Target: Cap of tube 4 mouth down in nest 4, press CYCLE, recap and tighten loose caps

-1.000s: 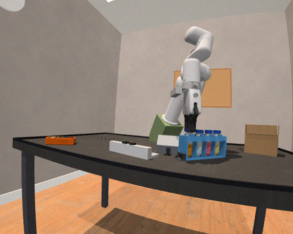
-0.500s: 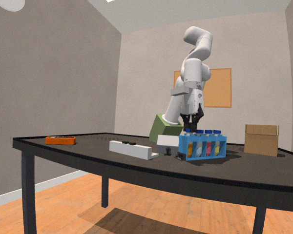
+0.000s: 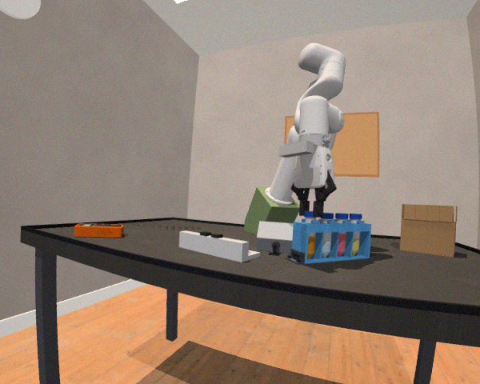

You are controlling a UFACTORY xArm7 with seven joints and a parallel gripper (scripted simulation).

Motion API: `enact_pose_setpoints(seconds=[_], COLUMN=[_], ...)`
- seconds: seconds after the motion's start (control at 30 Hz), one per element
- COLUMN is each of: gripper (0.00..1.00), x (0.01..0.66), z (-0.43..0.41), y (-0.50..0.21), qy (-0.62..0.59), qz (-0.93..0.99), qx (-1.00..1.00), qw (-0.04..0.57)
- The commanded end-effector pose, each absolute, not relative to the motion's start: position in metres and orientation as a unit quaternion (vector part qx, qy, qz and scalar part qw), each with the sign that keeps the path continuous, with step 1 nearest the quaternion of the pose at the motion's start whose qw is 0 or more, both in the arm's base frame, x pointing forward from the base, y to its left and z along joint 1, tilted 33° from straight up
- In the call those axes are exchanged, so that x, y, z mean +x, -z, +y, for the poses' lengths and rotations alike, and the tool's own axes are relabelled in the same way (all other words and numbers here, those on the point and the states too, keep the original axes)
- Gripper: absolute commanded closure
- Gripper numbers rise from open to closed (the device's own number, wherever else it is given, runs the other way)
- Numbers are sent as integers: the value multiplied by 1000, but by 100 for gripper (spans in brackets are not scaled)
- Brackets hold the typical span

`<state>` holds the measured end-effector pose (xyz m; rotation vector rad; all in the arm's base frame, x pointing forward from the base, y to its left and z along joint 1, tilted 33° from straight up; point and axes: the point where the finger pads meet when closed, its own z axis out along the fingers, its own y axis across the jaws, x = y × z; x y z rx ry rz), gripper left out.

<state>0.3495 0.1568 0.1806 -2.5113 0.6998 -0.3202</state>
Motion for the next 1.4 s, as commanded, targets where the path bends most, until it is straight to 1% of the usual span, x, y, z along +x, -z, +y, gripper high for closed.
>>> enact_pose_setpoints(seconds=[0.0, 0.13, 0.17, 0.23, 0.3, 0.33, 0.9, 0.93, 1.37], gripper=[54, 54, 54, 54, 54, 54, 54, 100, 100], x=[351, 351, 351, 351, 350, 350, 348, 348, 348], z=[157, 157, 157, 157, 156, 156, 154, 154, 154], y=[-182, -182, -183, -183, -184, -184, -189, -189, -189], qy=[120, 120, 109, 109, 87, 85, 85, 85, 85], qz=[256, 256, 294, 294, 369, 374, 374, 374, 374], qx=[-924, -924, -913, -913, -885, -883, -883, -883, -883], qw=[257, 257, 262, 262, 270, 271, 271, 271, 271])
